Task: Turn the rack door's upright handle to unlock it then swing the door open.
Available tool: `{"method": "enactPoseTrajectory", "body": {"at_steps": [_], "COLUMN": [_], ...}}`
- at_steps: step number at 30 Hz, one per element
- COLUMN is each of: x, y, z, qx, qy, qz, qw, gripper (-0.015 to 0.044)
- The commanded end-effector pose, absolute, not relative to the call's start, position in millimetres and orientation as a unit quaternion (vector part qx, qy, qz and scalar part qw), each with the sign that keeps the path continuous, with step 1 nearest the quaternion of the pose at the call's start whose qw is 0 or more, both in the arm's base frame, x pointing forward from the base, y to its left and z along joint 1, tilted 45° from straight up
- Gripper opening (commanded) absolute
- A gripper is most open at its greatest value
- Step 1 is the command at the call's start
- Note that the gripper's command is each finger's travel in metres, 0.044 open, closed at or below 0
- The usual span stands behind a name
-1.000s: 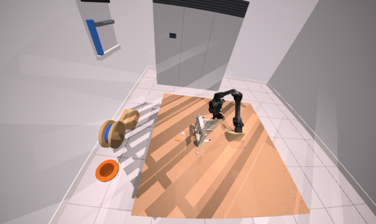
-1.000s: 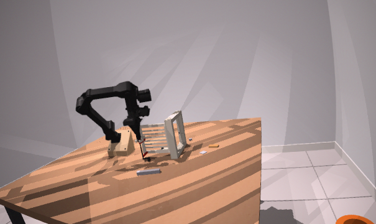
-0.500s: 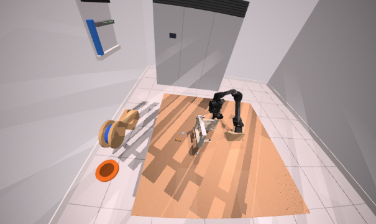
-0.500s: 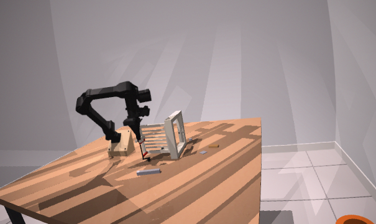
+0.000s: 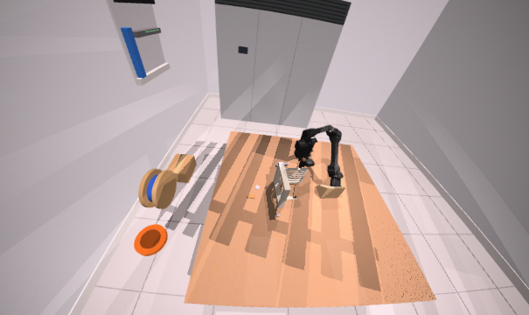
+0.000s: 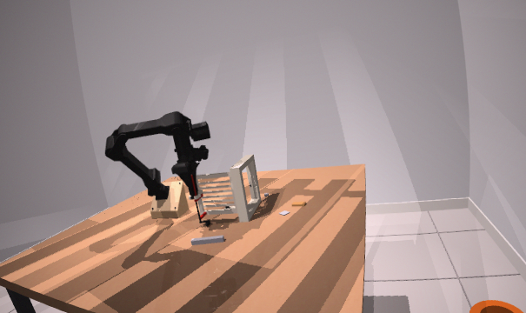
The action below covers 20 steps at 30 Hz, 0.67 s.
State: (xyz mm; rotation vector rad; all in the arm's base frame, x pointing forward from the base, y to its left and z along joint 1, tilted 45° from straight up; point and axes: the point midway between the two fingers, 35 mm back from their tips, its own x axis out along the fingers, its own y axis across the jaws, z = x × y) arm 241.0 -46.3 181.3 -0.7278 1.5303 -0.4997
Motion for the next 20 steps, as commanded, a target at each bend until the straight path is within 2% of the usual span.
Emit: {"method": "enactPoseTrajectory", "body": {"at_steps": [1, 20], "x": [241, 239], "y": [-41, -18], "z": [188, 211], "qx": [-0.322, -0.334], "qy": [0.662, 0.629], "qz": [-0.21, -0.174], "qw": [0.643, 0.68], "gripper": [0.0285, 0.0285]}}
